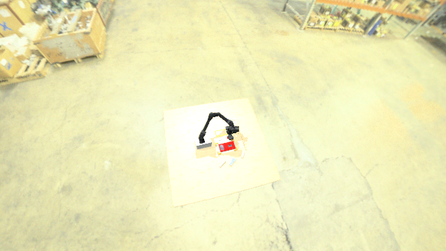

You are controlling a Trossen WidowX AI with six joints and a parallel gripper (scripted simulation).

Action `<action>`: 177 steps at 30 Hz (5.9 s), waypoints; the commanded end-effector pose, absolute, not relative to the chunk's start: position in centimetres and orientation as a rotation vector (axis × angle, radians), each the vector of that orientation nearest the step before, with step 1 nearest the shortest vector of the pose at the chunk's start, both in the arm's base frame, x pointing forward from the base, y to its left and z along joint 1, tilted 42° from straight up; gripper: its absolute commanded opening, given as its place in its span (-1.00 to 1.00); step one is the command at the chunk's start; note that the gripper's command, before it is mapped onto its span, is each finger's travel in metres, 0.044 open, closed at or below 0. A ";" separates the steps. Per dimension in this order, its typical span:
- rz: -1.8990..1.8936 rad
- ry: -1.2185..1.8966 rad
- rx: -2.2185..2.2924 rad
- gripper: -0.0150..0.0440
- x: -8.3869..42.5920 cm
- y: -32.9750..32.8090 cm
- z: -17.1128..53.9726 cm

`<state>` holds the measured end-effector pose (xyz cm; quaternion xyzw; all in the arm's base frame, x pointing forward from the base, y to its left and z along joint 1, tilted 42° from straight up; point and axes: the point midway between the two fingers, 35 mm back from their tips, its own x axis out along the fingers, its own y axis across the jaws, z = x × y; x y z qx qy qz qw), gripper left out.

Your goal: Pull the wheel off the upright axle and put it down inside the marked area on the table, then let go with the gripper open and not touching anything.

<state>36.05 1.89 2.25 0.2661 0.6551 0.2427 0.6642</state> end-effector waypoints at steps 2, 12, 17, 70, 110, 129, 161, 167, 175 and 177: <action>0.546 1.477 0.597 -0.49 36.1 1.6 2.5; 0.546 1.477 0.598 -0.49 36.1 1.4 2.8; 0.546 1.477 0.598 -0.49 36.1 1.3 2.9; 0.544 1.481 0.605 -0.49 32.0 4.2 10.8; 0.554 1.474 0.598 -0.40 31.1 12.5 4.8; 0.548 1.479 0.606 0.53 30.9 8.4 9.1; 0.544 1.486 0.605 1.00 22.5 2.7 9.8; 0.544 1.486 0.605 1.00 22.5 2.7 9.8; 0.544 1.486 0.605 1.00 22.5 2.7 9.8; 0.544 1.486 0.605 1.00 22.5 2.7 9.8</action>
